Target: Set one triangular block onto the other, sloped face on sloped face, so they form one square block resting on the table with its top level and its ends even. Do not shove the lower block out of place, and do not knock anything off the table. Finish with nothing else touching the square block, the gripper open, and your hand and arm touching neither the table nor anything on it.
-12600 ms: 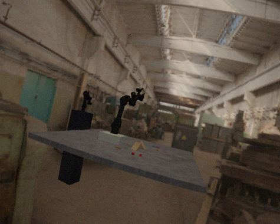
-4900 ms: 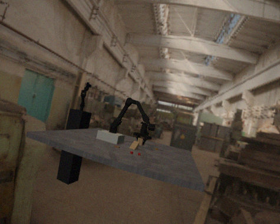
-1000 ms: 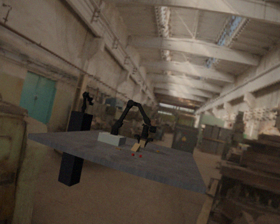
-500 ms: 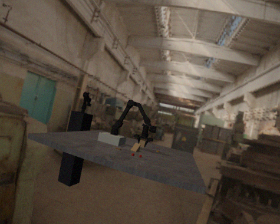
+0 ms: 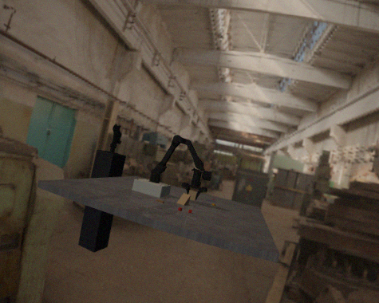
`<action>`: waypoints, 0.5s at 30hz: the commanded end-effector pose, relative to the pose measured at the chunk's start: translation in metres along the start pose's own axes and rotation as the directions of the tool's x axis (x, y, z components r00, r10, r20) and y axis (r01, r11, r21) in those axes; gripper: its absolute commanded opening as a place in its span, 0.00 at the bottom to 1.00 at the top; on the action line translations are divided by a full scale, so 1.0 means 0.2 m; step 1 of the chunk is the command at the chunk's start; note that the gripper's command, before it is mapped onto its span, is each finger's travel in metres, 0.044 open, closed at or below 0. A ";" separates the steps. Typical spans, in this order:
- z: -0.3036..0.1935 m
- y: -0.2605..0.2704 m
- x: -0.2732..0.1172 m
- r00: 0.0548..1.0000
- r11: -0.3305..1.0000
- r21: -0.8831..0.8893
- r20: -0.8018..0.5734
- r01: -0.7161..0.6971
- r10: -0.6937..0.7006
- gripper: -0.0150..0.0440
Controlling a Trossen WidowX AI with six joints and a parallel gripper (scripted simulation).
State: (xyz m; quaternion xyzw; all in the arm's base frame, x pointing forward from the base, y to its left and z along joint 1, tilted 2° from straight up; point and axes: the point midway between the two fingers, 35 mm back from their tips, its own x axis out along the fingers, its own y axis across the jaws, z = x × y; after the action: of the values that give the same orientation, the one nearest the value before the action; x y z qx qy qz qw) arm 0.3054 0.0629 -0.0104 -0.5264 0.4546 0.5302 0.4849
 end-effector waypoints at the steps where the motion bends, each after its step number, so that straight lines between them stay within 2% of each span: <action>1: 0.00 0.01 0.04 1.000 1.000 0.003 -0.001 -0.006 0.007 0.25; 14: 0.00 0.01 0.09 1.000 1.000 0.005 -0.002 -0.006 0.006 0.25; 15: 0.00 0.01 0.08 1.000 1.000 0.001 0.000 -0.005 0.005 0.30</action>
State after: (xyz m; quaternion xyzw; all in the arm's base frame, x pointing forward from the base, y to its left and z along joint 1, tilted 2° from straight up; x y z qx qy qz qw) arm 0.3041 0.0633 -0.0275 -0.5252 0.4562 0.5311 0.4838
